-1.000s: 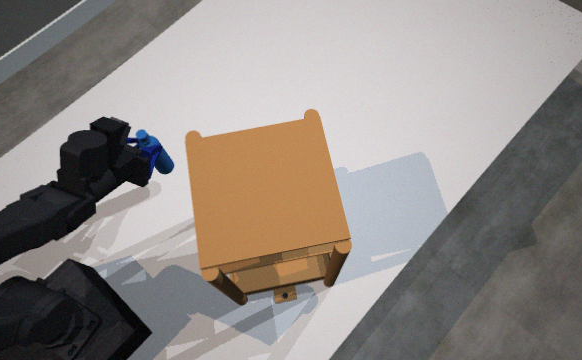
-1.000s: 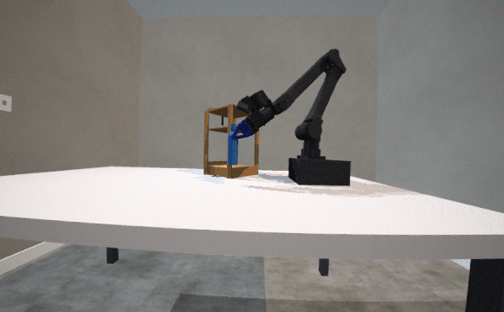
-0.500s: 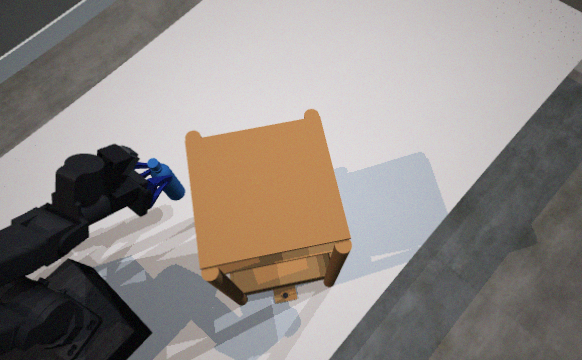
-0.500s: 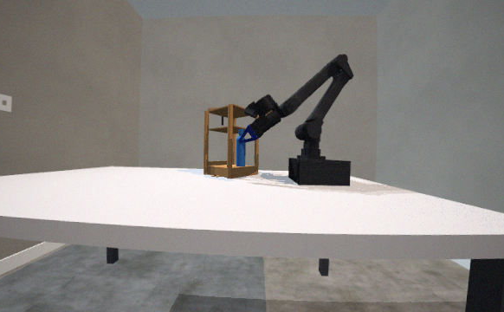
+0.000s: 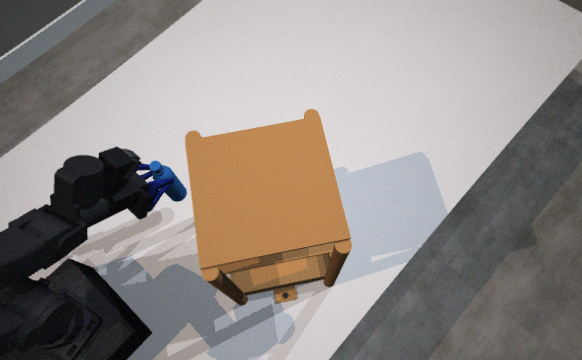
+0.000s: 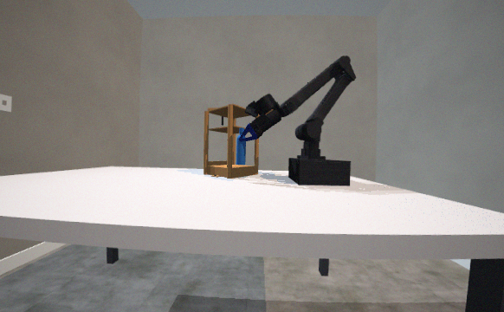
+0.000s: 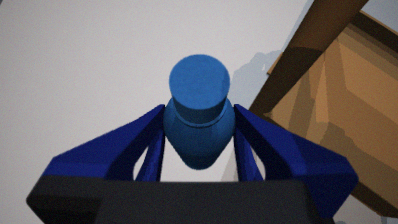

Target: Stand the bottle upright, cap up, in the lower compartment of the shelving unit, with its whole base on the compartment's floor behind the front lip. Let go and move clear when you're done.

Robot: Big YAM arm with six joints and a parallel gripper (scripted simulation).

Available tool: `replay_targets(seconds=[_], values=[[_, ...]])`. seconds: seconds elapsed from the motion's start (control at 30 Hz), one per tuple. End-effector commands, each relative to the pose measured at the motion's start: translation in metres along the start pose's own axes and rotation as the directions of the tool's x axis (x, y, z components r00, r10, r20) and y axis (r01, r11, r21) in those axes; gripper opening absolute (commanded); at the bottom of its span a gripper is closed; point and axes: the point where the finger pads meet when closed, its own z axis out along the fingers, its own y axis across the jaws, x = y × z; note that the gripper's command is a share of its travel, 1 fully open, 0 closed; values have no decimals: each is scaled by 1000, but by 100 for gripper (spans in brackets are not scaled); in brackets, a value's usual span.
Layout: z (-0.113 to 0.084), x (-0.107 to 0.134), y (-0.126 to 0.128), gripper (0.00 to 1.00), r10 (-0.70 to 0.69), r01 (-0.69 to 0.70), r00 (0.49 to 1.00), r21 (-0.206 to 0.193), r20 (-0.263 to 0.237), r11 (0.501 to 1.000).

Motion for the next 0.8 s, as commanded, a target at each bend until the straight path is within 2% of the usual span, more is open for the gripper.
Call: replay_targets(seconds=[0.0,0.3,0.43,0.5,0.6,0.77], values=[[1,-24,-2,26,22,-23,999,11,36,1000],[1,-25,-2,26,17,-18,999,11,39,1000],[-3,-13,-9,26,38,-39,999,39,27,998],[-3,-13,-9,26,38,-39,999,39,27,998],[-10,-1,-23,26,77,-78,997,96,21,992],[-25,20,-50,26,158,-161,987,213,27,964]])
